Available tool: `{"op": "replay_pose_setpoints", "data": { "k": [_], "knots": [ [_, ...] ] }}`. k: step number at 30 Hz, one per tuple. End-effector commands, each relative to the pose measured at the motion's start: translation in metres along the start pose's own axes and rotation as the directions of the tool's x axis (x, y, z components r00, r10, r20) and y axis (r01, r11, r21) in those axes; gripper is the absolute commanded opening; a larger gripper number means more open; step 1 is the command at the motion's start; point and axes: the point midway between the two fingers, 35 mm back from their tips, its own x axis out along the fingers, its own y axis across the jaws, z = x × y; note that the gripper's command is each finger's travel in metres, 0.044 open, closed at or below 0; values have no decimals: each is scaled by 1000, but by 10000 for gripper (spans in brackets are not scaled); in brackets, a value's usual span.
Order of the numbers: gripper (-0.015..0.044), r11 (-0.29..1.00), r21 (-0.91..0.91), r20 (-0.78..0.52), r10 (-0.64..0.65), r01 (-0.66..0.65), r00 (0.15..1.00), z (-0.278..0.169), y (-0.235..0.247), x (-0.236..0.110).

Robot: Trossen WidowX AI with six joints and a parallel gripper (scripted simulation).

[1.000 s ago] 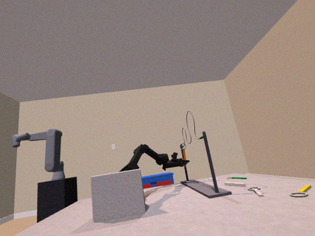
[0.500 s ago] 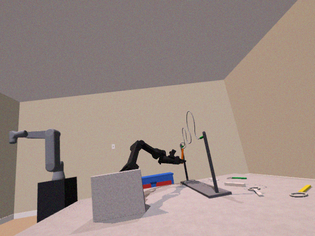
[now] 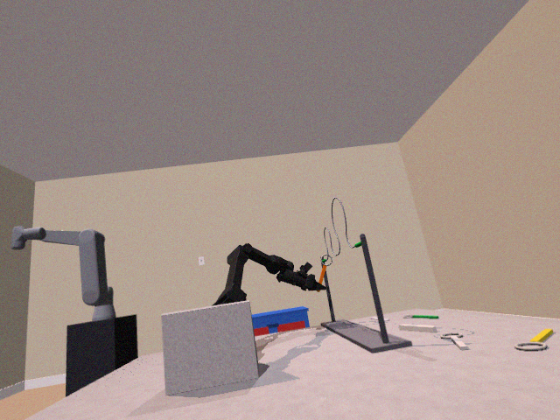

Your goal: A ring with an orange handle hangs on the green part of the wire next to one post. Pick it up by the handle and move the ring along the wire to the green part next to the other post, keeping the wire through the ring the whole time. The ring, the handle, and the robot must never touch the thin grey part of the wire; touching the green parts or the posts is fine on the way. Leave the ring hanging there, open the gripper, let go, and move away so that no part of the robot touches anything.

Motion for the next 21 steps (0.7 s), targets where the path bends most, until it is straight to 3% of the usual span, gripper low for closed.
{"op": "replay_pose_setpoints", "data": {
  "k": [1, 21],
  "knots": [
    [-150, 1000, -7, -59, -6, 6, 998, 1, -6, -8],
    [-150, 971, -211, -44, -122, 110, 992, 3, -50, -9]
  ]
}}
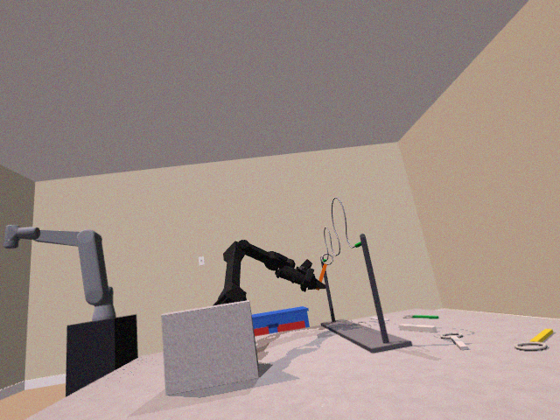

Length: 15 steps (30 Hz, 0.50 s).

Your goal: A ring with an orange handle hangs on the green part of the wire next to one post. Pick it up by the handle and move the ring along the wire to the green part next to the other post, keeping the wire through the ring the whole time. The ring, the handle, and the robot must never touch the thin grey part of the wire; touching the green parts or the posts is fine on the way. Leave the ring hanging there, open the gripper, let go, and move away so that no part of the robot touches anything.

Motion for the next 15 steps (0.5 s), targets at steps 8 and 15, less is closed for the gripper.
{"op": "replay_pose_setpoints", "data": {
  "k": [8, 15],
  "knots": [
    [-150, 971, -205, 15, -123, 123, 992, 1, -38, 0],
    [-150, 923, -331, 38, -194, 195, 980, 7, -59, -3]
  ]
}}
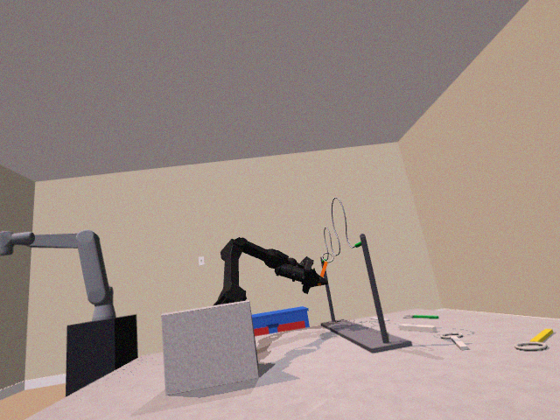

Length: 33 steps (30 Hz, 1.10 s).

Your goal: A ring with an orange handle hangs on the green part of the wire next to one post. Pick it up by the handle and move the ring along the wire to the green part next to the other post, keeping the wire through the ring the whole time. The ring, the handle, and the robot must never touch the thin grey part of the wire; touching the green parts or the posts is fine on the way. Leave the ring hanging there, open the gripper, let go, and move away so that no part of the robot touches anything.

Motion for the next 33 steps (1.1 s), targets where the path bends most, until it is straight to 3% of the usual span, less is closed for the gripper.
{"op": "replay_pose_setpoints", "data": {
  "k": [1, 16, 33],
  "knots": [
    [-150, 994, -94, -1, -57, 56, 998, -3, -16, 1],
    [-150, 884, -406, 53, -230, 232, 972, 11, -67, -5],
    [-150, 613, -687, 174, -383, 391, 907, 44, -114, -24]
  ]
}}
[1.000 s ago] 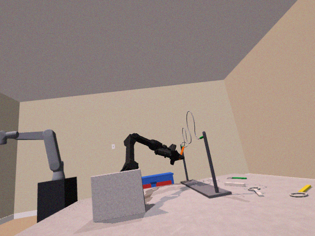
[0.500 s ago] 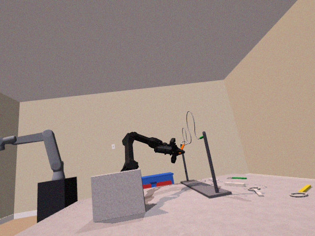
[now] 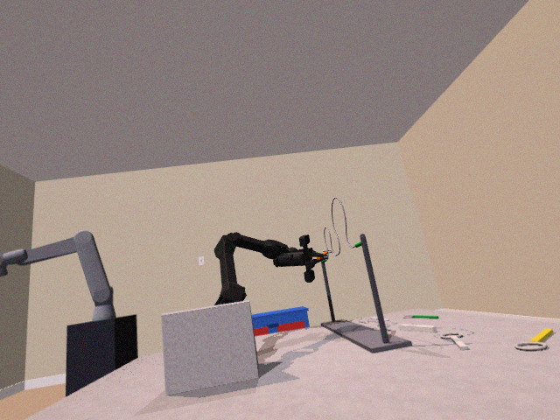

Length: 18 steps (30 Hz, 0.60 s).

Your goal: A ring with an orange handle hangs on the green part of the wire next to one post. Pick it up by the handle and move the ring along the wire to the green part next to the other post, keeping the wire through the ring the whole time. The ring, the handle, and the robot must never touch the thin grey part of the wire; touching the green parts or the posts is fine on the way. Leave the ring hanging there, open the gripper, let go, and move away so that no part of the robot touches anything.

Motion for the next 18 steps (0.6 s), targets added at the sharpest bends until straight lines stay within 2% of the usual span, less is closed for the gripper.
{"op": "replay_pose_setpoints", "data": {
  "k": [1, 18],
  "knots": [
    [-150, 993, -105, 0, -59, 59, 998, -2, -16, 1],
    [-150, 896, -388, 45, -214, 214, 976, 12, -66, -6]
  ]
}}
